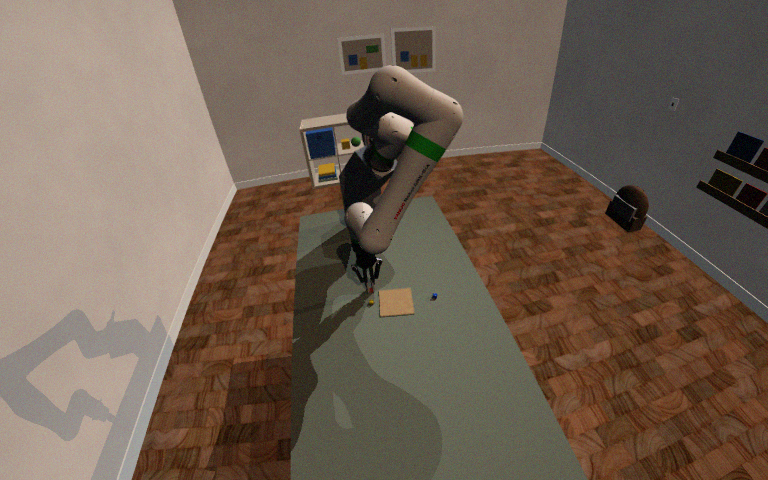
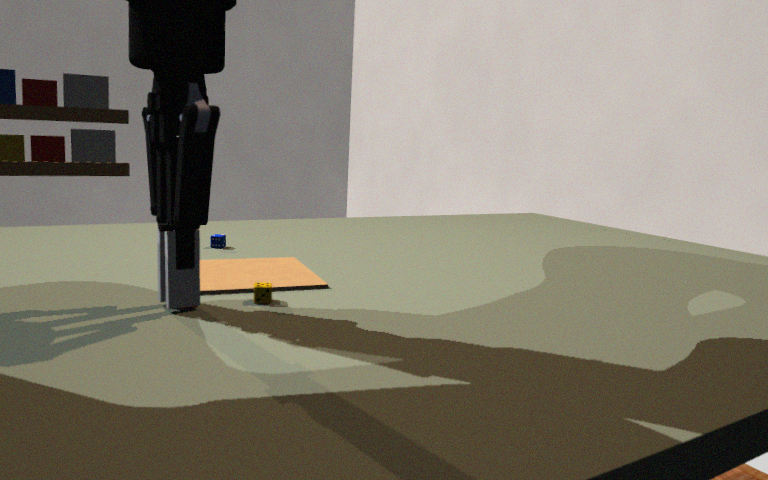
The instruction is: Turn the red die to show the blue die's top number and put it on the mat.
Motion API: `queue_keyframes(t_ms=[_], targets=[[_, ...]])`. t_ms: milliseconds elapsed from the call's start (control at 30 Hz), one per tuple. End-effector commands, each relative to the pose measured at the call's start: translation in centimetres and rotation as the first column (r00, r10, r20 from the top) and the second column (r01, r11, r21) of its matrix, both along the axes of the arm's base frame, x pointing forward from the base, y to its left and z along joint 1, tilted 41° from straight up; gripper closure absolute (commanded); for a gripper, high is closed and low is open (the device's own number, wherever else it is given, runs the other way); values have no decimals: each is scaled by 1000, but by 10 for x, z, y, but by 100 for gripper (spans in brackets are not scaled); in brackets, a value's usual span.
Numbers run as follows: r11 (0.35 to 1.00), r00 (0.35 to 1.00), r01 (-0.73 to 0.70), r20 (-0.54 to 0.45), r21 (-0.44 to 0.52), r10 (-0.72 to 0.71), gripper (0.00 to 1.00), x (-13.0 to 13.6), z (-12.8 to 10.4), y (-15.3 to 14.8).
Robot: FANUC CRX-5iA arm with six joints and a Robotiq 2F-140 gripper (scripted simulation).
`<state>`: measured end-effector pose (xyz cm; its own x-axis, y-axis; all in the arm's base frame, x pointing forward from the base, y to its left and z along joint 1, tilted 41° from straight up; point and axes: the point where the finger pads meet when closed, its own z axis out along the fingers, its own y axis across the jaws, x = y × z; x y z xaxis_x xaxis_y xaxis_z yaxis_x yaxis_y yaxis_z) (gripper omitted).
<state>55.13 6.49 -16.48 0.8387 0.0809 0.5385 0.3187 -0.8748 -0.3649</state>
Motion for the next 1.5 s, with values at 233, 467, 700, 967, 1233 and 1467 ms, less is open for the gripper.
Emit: queue_keyframes(t_ms=[233,467,700,967,1233,1467], targets=[[1000,1000,0,0,0,0,93,0,0,0],[1000,1000,0,0,0,0,93,0,0,0],[1000,1000,0,0,0,0,93,-2,3,-2],[1000,1000,0,0,0,0,93,-22,38,-24],[1000,1000,0,0,0,0,93,-40,68,-43],[1000,1000,0,0,0,0,93,-44,76,-48]])
